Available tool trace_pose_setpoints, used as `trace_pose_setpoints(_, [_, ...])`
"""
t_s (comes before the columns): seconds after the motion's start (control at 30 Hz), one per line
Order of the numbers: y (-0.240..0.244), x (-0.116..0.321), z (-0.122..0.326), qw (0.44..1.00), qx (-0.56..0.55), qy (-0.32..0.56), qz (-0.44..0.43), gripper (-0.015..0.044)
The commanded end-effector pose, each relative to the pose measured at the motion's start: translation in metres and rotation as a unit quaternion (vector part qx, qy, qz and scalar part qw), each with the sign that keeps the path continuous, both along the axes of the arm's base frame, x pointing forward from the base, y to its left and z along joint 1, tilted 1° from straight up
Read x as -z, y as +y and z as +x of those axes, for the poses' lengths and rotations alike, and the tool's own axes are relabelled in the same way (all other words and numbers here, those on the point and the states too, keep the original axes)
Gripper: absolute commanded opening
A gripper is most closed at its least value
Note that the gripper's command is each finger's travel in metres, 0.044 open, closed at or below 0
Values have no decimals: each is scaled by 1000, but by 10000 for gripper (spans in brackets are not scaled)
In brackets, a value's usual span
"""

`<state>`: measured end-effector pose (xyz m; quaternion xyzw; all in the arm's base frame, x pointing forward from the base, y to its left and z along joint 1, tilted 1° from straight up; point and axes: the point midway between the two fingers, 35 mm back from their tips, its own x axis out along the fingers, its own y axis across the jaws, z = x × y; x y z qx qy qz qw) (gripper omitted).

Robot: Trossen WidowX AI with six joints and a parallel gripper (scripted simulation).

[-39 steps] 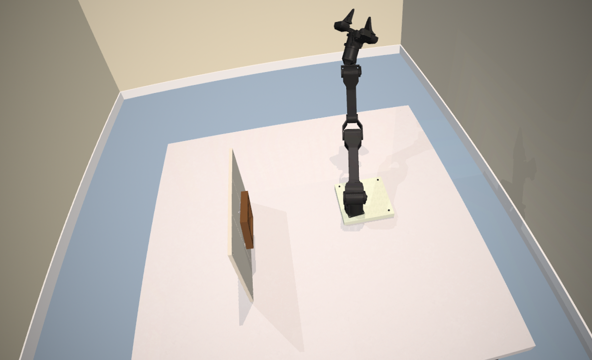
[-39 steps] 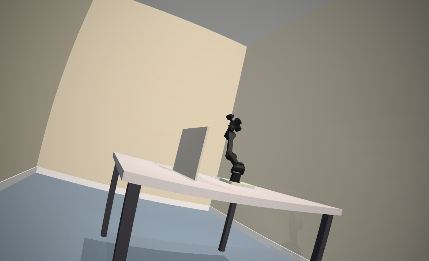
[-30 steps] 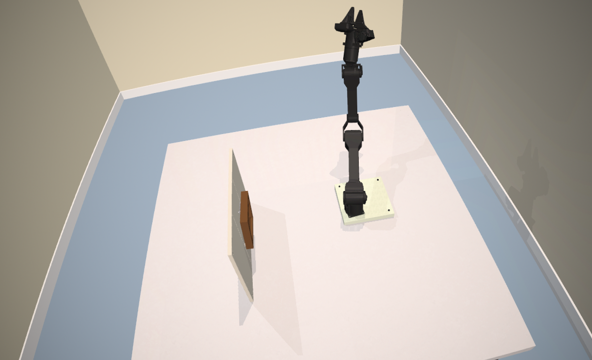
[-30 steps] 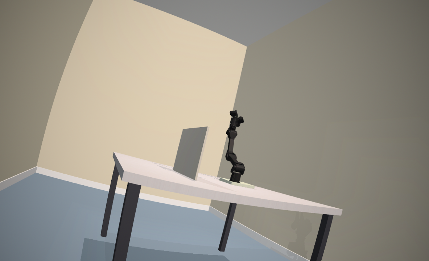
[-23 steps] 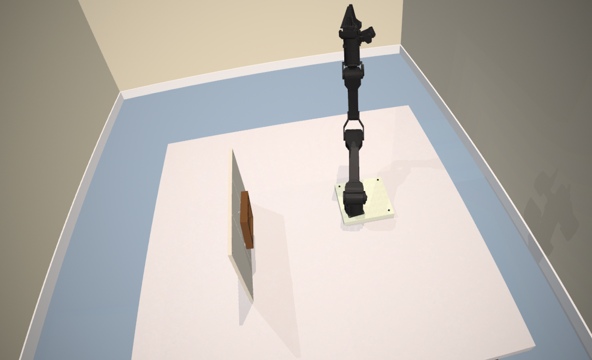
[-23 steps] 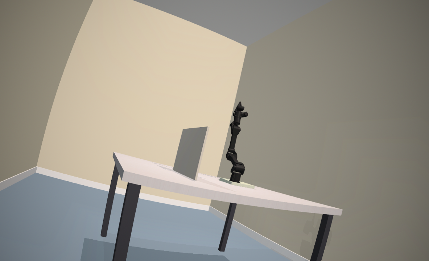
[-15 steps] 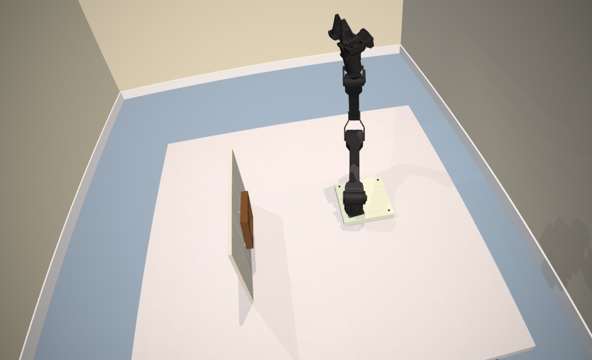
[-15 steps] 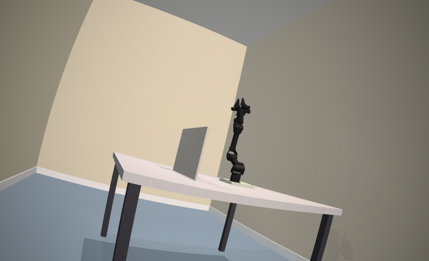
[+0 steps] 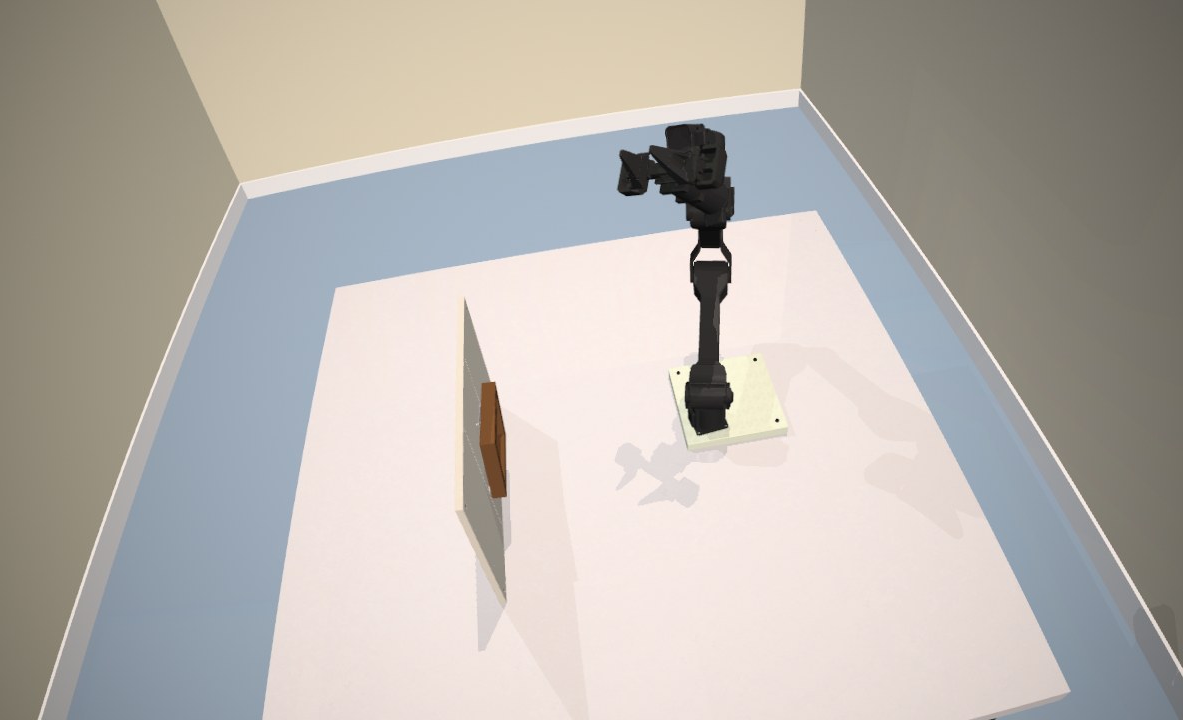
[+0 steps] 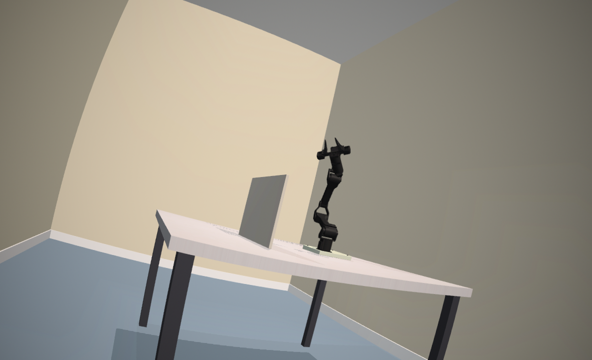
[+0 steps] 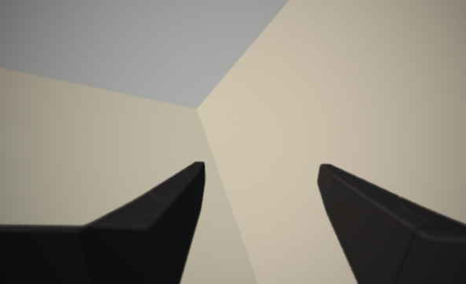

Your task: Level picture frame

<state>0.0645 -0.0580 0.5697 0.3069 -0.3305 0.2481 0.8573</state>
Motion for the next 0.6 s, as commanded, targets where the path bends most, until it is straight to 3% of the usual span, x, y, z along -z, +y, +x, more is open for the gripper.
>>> trace_pose_setpoints(0.0, [43, 52, 34, 988, -69, 123, 64, 260])
trace_pose_setpoints(0.33, [103, 175, 88, 928, -83, 310, 191, 260])
trace_pose_setpoints(0.57, [113, 273, 108, 845, -74, 377, 373, 260])
